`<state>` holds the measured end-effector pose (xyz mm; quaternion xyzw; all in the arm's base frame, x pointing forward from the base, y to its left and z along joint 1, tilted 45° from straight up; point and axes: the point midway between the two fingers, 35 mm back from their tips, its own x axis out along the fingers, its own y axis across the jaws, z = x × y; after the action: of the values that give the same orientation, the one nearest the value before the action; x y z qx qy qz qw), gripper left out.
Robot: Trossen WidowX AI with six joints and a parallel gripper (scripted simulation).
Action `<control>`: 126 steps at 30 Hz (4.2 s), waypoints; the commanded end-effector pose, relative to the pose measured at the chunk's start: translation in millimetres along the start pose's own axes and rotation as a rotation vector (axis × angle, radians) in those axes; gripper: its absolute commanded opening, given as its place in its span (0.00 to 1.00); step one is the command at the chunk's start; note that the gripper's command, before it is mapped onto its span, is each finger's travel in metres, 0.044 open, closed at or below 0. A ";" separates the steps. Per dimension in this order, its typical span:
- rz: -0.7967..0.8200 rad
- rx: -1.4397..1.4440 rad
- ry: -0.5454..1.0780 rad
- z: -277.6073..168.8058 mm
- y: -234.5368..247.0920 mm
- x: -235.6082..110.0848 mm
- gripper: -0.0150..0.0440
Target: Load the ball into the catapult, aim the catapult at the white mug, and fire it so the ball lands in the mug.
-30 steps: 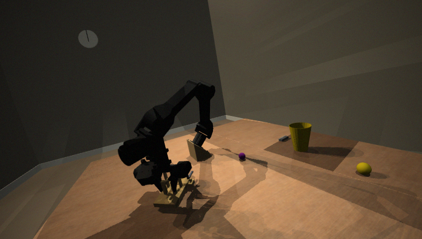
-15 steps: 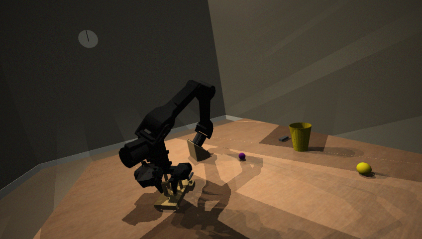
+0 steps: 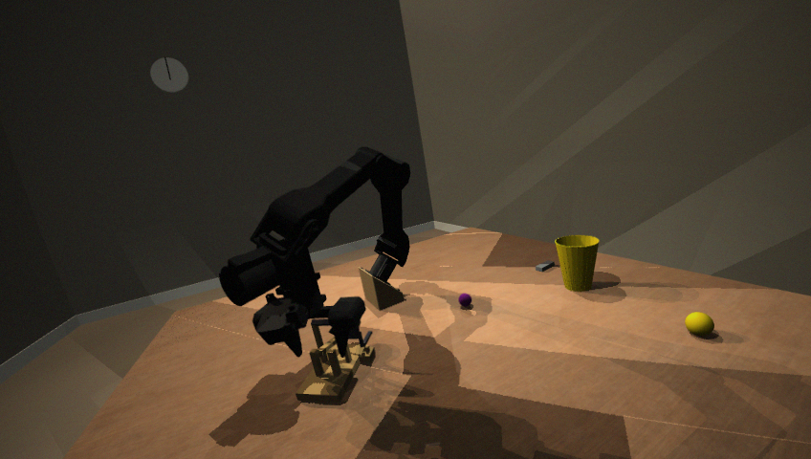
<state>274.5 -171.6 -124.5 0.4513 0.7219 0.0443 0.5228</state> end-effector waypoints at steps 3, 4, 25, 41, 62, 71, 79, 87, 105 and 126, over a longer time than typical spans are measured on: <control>-0.007 -0.006 -0.027 -1.6 -1.6 -71.0 1.00; -0.007 -0.006 -0.027 -1.6 -1.6 -71.0 1.00; -0.001 -0.005 -0.030 -0.5 -2.1 -17.8 1.00; 0.000 -0.005 -0.030 0.7 -1.7 7.9 1.00; 0.001 -0.006 -0.029 -0.5 -1.2 34.6 1.00; -0.004 -0.013 -0.033 1.3 -1.2 31.0 0.60; -0.004 -0.013 -0.033 1.3 -1.2 31.0 0.41; -0.004 -0.011 -0.033 -0.3 -1.6 -19.0 0.25; -0.001 -0.006 -0.031 0.9 -1.3 6.2 0.25; -0.004 -0.012 -0.028 1.0 -0.4 28.8 0.25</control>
<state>273.4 -151.4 -146.5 0.4475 0.7153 0.0410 0.5352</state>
